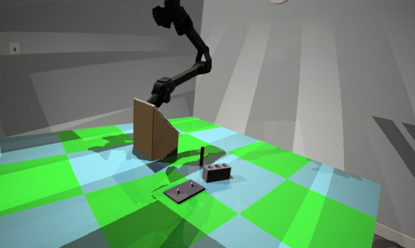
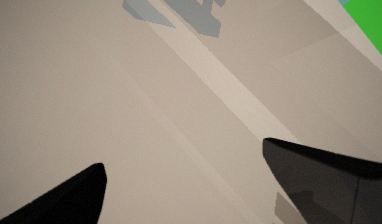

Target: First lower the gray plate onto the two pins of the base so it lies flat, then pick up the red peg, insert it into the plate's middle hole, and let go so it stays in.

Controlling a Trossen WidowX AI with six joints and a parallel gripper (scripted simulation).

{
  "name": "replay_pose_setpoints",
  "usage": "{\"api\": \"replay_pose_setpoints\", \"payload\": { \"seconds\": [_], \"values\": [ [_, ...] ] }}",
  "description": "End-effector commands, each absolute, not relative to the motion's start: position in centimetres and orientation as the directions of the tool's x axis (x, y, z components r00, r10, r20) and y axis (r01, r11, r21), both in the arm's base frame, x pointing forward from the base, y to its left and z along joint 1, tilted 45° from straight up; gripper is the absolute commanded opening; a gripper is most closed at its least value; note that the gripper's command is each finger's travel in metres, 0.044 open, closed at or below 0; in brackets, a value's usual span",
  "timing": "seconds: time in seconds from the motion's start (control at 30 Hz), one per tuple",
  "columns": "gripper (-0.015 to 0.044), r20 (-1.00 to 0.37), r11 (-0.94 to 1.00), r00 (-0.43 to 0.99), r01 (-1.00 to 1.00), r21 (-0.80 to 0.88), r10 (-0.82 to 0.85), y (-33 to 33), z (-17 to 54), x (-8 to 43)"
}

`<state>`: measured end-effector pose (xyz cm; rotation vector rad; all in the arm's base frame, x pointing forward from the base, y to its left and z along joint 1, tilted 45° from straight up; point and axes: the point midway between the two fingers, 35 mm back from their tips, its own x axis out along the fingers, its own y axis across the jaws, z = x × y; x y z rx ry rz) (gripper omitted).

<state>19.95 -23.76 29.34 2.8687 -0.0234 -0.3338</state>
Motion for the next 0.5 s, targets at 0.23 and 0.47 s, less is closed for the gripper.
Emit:
{"api": "replay_pose_setpoints", "payload": {
  "seconds": [0.23, 0.47],
  "values": [
    [0.044, -0.317, -0.826, 0.944, 0.248, 0.507, 0.089, -22.0, 27.0, 24.7],
    [0.044, -0.424, -0.377, 0.86, 0.507, 0.775, 0.285, -17.3, 22.8, 30.2]
  ]
}}
